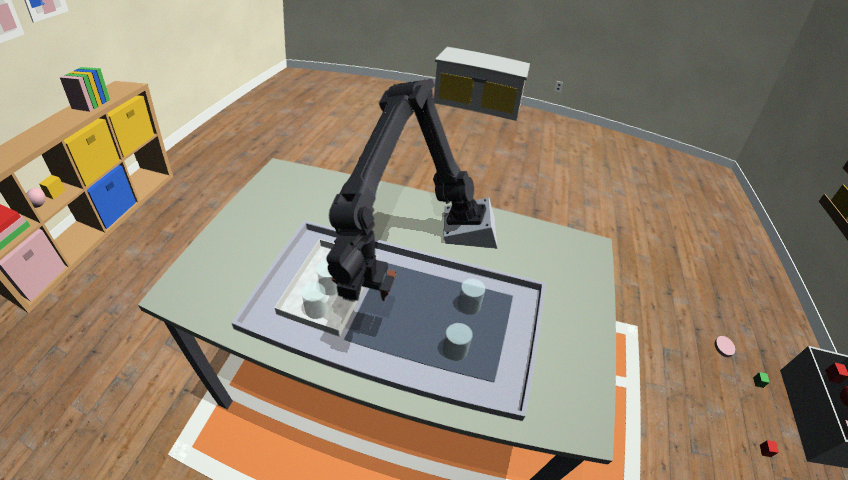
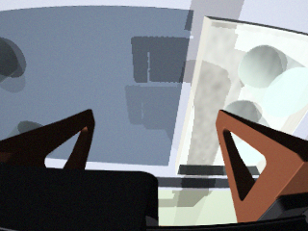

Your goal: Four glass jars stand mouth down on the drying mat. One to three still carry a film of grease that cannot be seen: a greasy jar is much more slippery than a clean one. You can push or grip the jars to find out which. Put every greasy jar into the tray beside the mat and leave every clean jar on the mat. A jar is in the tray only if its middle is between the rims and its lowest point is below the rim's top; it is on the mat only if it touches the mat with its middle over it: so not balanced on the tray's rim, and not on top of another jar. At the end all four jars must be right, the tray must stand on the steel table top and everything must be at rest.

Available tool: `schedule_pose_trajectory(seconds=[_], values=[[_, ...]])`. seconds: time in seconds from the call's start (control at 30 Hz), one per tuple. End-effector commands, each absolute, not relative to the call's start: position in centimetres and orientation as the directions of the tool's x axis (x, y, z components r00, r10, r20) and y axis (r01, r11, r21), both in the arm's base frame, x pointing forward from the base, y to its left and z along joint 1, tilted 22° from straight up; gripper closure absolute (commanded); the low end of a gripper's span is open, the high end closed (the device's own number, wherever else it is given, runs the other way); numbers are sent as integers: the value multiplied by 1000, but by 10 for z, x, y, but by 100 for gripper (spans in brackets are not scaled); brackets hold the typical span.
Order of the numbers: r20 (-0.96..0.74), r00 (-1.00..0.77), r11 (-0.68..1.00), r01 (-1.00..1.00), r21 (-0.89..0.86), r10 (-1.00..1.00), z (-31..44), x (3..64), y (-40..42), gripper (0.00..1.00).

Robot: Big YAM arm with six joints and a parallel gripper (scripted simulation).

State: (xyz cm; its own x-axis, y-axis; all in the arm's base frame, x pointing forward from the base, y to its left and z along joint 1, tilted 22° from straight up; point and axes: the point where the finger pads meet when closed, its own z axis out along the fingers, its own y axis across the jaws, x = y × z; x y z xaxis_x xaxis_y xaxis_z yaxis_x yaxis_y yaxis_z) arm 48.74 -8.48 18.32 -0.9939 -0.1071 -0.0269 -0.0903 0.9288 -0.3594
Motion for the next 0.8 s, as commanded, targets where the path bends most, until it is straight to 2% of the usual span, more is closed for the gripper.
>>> schedule_pose_trajectory(seconds=[0.0, 0.77], values=[[-83, -994, 930, -36, -365, -71, 186, 491, -55, 0], [-83, -994, 930, -36, -365, -71, 129, 484, 90, 0]])
